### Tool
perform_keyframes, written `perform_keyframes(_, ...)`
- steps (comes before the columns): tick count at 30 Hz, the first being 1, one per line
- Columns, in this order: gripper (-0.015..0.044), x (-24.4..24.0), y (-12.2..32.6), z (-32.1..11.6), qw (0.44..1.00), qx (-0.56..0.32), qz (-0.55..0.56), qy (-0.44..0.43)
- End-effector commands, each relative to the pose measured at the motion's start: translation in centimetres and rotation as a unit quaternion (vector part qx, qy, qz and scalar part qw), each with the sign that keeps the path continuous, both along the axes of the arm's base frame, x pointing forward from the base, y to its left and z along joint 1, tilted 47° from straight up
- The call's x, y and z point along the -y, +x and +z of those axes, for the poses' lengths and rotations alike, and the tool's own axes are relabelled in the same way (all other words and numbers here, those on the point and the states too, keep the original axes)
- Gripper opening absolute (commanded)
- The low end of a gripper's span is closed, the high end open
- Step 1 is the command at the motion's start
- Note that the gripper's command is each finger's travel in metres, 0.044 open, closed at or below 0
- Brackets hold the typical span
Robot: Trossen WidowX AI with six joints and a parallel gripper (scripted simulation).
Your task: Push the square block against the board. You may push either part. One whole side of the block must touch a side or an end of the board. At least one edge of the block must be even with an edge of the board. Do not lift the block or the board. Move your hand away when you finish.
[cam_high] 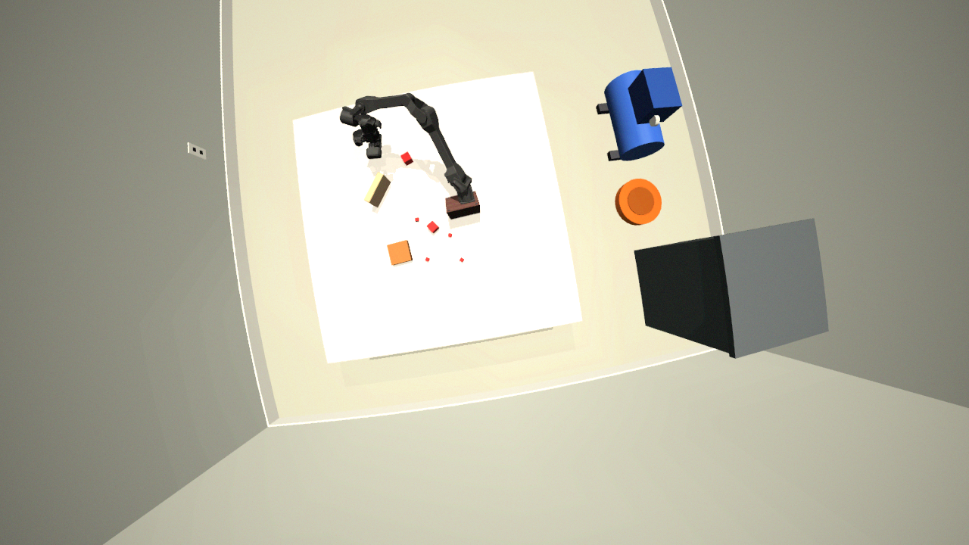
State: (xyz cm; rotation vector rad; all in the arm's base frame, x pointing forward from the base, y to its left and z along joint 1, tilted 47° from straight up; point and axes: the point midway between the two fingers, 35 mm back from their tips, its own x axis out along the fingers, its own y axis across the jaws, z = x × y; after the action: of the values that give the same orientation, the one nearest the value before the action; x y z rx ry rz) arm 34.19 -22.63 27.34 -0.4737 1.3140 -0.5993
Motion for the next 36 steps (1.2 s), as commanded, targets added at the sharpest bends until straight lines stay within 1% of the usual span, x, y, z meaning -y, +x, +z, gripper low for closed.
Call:
perform_keyframes(1,0.0000,-2.3,2.1,-1.7,0.999,0.010,-0.042,0.002)
perform_keyframes(10,0.0000,-9.4,6.5,-5.6,0.986,0.067,-0.150,-0.034)
perform_keyframes(17,0.0000,-15.1,8.7,-8.0,0.968,0.135,-0.196,-0.080)
perform_keyframes(24,0.0000,-15.2,8.8,-8.1,0.967,0.137,-0.198,-0.080)
perform_keyframes(30,0.0000,-11.4,8.8,-11.1,0.957,0.151,-0.245,-0.034)
perform_keyframes(36,0.0000,-11.3,8.8,-11.2,0.956,0.152,-0.247,-0.032)
